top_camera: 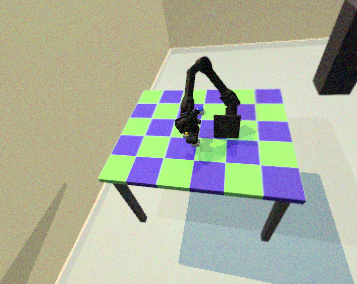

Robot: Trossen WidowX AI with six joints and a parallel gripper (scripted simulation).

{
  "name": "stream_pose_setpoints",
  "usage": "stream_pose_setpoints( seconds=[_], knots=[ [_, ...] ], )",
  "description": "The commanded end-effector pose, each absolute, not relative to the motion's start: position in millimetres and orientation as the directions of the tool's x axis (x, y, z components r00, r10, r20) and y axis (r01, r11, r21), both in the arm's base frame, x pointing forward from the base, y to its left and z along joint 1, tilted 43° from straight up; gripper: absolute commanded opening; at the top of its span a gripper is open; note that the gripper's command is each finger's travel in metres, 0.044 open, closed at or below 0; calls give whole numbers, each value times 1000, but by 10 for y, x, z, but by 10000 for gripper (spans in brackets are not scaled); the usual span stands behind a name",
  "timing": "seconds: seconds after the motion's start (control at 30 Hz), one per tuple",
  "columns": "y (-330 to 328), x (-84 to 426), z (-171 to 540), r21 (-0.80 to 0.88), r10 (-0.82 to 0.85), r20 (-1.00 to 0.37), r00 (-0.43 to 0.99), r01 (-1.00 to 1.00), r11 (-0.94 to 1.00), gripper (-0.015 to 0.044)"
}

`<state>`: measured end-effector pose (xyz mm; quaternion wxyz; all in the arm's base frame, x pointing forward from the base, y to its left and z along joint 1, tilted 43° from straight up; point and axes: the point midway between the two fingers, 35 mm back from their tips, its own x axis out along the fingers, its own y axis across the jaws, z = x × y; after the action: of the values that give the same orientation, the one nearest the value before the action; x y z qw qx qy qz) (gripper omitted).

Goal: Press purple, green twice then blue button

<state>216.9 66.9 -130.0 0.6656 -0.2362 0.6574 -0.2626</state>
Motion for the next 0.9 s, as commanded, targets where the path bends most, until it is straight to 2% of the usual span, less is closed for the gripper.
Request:
stream_pose_setpoints(
  seconds=[0.0, 0.3, 0.43, 0.87],
  knots=[
    [647, 2151, -1300, -666, -666, -746, -4, 30, 746, 20],
    [685, 2168, -1282, -660, -661, -751, -3, 38, 750, 20],
    [871, 2153, -1056, -664, -664, -747, -5, 30, 747, 20],
    [777, 2157, -1163, -664, -665, -747, -4, 30, 747, 20]
  ],
)
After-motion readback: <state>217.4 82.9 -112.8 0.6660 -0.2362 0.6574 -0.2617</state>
